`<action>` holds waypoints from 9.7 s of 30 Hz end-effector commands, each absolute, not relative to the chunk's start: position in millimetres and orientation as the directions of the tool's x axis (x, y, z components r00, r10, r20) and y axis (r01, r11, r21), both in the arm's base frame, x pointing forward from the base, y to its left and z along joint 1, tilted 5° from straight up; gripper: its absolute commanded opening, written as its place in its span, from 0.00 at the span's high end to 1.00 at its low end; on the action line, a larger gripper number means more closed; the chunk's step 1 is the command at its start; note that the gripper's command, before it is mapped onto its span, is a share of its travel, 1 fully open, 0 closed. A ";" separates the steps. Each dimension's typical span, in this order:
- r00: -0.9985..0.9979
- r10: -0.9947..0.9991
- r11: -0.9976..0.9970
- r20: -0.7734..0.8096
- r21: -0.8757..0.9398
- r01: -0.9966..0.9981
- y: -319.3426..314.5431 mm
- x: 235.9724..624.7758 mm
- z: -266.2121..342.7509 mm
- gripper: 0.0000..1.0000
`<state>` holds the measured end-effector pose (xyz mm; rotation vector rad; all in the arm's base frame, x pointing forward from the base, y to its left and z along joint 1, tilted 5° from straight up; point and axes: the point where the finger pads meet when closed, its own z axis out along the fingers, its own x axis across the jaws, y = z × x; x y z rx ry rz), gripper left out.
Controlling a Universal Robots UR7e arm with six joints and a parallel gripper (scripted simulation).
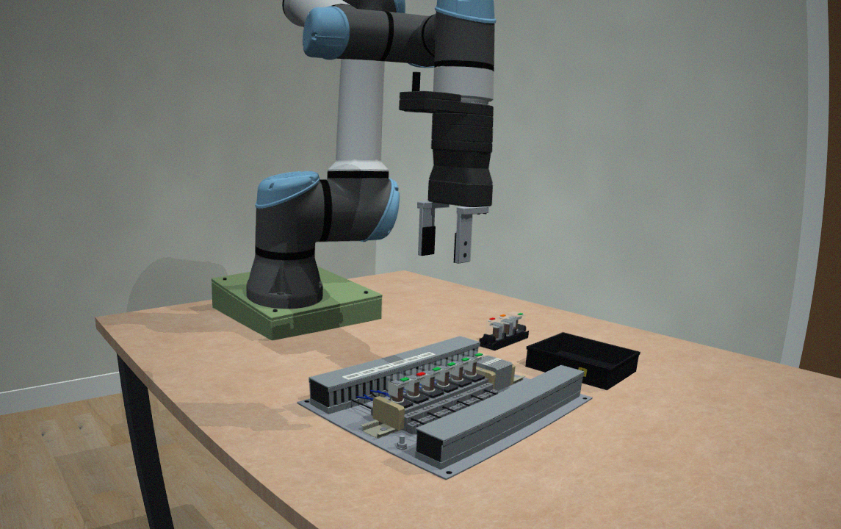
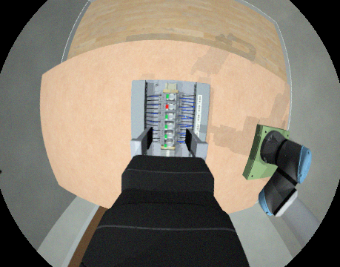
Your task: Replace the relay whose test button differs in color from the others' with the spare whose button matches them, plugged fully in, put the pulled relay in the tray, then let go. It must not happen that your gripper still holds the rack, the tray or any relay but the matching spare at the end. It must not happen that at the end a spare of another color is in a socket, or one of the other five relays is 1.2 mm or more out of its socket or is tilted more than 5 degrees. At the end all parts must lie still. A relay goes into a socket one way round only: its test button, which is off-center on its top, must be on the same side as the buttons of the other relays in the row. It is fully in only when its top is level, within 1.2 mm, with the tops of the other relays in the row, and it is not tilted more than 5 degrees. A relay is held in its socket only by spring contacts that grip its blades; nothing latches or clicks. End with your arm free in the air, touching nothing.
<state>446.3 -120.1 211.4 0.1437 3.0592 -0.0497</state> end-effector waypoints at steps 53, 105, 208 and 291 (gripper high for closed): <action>-0.992 0.092 0.995 -0.081 -0.029 0.095 -120.0 446.3 215.0 0.00; -0.992 0.092 0.995 -0.081 -0.029 0.095 -168.3 450.9 104.6 0.00; -0.992 0.092 0.995 -0.081 -0.029 0.095 -164.0 453.4 77.7 0.00; -0.992 0.092 0.995 -0.081 -0.029 0.095 -164.6 454.5 61.0 0.00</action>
